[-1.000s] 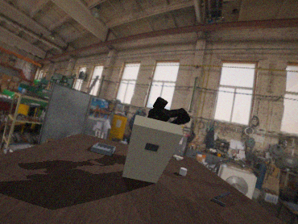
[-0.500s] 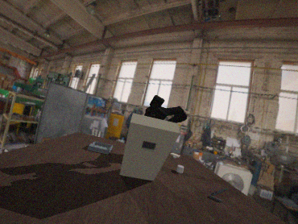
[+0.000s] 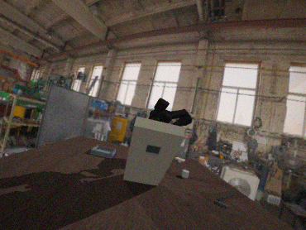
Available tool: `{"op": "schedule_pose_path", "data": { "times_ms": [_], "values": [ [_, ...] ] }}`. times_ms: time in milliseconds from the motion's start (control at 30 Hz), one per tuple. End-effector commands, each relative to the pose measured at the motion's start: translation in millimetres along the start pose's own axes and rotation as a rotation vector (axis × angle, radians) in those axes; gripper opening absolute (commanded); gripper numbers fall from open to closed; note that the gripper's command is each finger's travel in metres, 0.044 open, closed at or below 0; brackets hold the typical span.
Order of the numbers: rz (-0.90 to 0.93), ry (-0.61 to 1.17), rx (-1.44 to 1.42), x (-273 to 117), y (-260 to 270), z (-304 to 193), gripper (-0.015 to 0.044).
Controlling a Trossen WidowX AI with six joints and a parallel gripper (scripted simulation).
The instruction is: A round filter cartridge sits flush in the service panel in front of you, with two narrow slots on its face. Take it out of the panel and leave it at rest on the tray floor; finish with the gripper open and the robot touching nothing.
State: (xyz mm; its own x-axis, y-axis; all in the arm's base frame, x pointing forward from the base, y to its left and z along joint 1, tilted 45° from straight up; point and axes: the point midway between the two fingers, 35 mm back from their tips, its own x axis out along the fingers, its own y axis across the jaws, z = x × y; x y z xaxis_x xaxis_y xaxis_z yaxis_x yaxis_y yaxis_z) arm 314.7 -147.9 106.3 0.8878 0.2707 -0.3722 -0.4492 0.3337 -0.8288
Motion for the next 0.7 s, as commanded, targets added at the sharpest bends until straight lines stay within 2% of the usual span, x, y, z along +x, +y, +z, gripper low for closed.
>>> {"op": "schedule_pose_path", "data": {
  "times_ms": [0,667],
  "values": [
    [-0.001,0.006,0.003,0.1,-0.7,-1.0,0.0091],
    [-0.002,0.006,0.002,11.2,-0.9,-1.0,0.0091]
  ]
}}
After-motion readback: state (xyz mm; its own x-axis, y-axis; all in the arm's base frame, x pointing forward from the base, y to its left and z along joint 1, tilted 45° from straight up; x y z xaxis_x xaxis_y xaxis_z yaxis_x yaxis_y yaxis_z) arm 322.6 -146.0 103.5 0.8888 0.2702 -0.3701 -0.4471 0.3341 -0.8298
